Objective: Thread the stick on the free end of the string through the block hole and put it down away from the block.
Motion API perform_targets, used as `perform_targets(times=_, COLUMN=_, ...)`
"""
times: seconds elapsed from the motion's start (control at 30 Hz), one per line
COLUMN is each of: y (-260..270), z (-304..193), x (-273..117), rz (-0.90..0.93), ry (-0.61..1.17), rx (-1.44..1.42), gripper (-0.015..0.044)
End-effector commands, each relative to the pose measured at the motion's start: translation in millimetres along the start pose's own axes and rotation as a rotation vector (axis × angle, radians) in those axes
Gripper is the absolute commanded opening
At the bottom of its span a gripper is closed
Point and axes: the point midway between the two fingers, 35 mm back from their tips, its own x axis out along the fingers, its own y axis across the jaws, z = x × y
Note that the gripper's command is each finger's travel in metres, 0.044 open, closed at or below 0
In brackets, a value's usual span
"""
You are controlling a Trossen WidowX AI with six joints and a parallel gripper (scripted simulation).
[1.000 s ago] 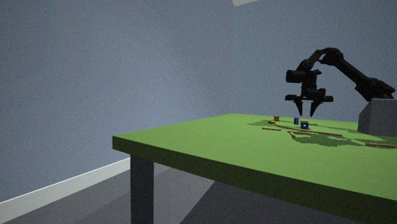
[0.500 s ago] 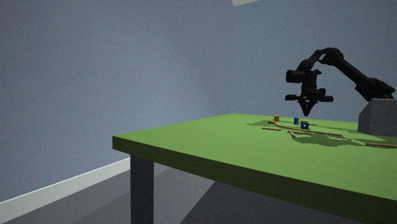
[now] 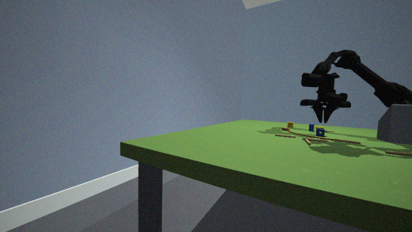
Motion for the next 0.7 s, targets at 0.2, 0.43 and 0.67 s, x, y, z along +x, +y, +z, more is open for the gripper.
perform_targets(times=0.2, y=0, z=100, x=-1, rz=0.001, ry=-0.009, rx=-0.976, gripper=0.0341)
perform_targets(times=0.43, y=0, z=100, x=-1, rz=0.001, ry=-0.009, rx=-0.976, gripper=0.044)
perform_targets(times=0.67, y=0, z=100, x=-1, rz=0.001, ry=-0.009, rx=-0.976, gripper=0.0414)
